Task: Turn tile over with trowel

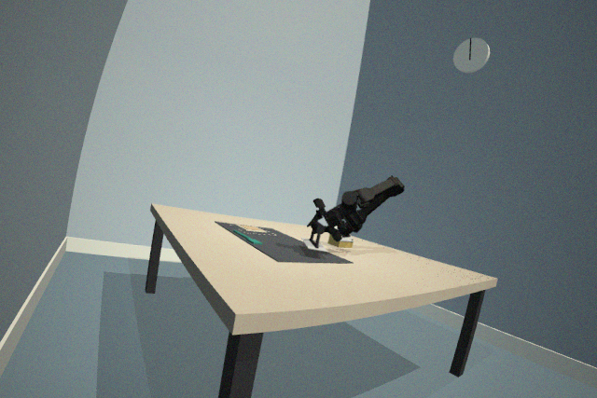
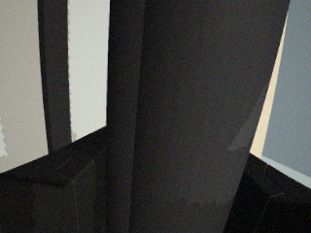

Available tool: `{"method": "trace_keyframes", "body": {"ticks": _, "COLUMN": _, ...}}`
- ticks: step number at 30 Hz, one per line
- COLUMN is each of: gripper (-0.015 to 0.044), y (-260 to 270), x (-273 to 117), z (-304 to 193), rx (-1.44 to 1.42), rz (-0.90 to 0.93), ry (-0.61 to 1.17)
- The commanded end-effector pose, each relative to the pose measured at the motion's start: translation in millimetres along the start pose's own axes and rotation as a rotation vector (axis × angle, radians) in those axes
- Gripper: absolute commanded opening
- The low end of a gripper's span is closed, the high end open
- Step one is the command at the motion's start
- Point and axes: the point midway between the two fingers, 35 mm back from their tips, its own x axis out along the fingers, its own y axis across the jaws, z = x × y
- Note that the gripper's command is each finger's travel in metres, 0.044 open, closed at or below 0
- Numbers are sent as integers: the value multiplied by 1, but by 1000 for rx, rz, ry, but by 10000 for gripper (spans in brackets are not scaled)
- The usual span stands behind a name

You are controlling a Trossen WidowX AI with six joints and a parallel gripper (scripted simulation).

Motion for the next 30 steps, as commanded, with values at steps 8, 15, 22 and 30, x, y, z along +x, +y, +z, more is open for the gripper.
{"method": "trace_keyframes", "body": {"ticks": 8, "gripper": 0, "y": 8, "x": 9, "z": 2, "rx": 12, "rz": -9, "ry": -1}}
{"method": "trace_keyframes", "body": {"ticks": 15, "gripper": 0, "y": 15, "x": 16, "z": 2, "rx": 15, "rz": -5, "ry": -1}}
{"method": "trace_keyframes", "body": {"ticks": 22, "gripper": 0, "y": 23, "x": 24, "z": 2, "rx": 17, "rz": -1, "ry": -1}}
{"method": "trace_keyframes", "body": {"ticks": 30, "gripper": 157, "y": 24, "x": 24, "z": 2, "rx": 17, "rz": -1, "ry": -1}}
